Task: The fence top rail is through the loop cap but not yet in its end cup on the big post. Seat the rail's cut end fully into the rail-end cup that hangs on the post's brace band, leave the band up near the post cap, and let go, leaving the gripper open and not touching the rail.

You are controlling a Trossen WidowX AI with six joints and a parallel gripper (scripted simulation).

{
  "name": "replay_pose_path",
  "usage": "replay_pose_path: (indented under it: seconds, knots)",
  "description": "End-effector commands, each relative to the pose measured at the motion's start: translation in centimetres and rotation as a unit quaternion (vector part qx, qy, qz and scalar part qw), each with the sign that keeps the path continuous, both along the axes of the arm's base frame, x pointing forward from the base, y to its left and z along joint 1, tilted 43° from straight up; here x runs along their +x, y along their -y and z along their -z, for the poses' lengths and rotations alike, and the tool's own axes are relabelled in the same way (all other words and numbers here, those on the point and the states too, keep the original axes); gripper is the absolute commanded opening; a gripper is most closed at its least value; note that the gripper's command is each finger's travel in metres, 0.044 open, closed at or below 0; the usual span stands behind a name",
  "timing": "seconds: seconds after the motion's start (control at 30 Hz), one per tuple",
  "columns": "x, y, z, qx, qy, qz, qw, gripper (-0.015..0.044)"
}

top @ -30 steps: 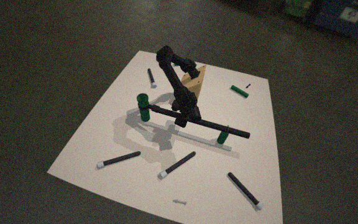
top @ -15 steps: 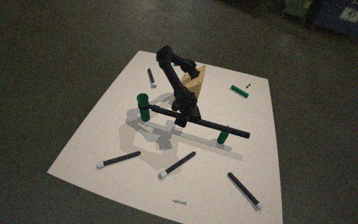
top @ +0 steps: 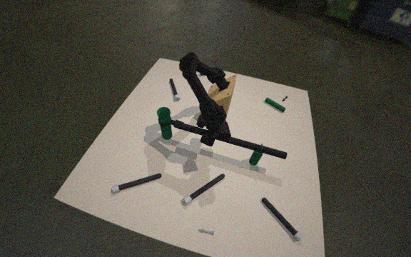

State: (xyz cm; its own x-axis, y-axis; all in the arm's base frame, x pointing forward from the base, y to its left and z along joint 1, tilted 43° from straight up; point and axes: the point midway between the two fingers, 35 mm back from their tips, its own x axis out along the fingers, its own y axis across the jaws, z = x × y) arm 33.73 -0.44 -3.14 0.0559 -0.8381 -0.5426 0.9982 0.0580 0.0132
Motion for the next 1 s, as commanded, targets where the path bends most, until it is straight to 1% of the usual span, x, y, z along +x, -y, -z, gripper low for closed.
replay_pose_path:
  seconds: [0.0,0.97]
  knots:
    - [0.01,-0.01,-0.06,-0.001,0.001,0.000,1.000,0.0000]
    - [0.03,-0.11,-0.57,-0.006,0.001,0.000,1.000,0.0000]
